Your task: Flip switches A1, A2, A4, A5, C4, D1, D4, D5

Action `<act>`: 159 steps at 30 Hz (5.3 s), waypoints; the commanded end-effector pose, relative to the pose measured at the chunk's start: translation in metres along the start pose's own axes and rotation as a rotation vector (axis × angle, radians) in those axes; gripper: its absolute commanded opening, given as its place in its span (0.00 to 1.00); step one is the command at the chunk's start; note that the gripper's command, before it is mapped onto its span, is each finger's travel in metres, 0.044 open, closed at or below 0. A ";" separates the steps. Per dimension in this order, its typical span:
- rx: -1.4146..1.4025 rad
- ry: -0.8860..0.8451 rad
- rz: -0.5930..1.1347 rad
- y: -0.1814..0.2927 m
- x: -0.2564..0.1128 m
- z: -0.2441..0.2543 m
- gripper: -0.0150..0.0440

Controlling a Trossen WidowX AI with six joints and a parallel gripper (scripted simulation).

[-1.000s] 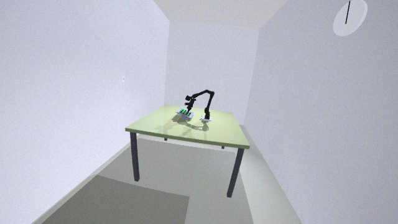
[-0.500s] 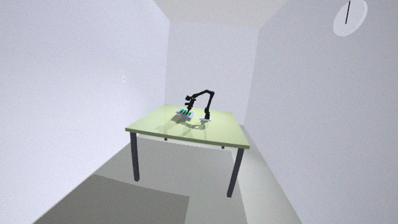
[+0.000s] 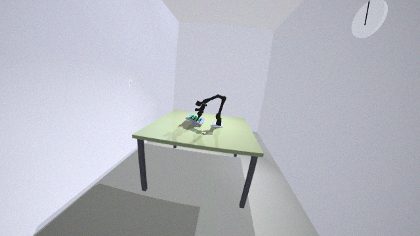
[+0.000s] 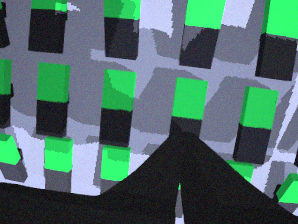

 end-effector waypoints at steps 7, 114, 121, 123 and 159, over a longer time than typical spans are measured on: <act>0.004 0.005 0.000 0.000 0.002 -0.001 0.25; 0.007 0.001 0.054 0.026 -0.001 0.094 0.25; 0.007 0.001 0.054 0.026 0.000 0.094 0.25; 0.007 0.001 0.054 0.026 0.000 0.094 0.25; 0.009 0.001 0.040 0.023 -0.028 0.095 0.25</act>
Point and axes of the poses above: the point midway between the two fingers, 35 mm back from their tips, its own x axis out along the fingers, its own z axis across the jaws, y = z × x, the point moved 1 cm from there along -x, back along the fingers, and after that the axes turned 4 degrees about x, right-handed, at the moved point
